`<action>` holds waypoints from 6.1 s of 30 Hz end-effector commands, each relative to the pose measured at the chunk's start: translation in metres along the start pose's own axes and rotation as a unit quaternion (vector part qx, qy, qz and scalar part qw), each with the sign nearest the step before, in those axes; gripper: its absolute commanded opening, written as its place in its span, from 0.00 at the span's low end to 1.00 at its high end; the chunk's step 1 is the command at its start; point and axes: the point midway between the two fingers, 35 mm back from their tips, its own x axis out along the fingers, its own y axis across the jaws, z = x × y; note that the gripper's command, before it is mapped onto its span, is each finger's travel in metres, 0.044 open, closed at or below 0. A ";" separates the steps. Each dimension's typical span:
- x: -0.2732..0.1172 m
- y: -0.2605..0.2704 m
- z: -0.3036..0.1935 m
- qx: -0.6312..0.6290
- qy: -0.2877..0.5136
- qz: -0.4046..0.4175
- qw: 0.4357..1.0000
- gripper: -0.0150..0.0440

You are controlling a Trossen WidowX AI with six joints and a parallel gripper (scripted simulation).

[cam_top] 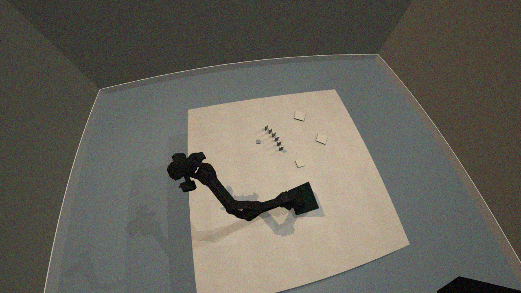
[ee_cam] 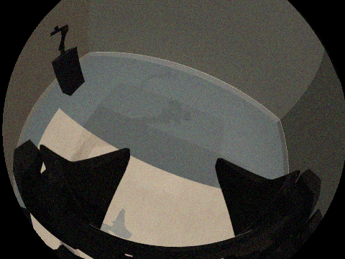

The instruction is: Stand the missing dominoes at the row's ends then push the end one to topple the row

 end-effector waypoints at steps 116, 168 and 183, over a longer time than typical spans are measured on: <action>-0.313 0.136 -0.604 0.716 0.286 -0.290 0.567 0.25; -0.423 0.151 -0.592 0.905 -0.004 -0.411 -0.109 1.00; -0.395 0.154 -0.624 0.905 -0.005 -0.411 -0.109 1.00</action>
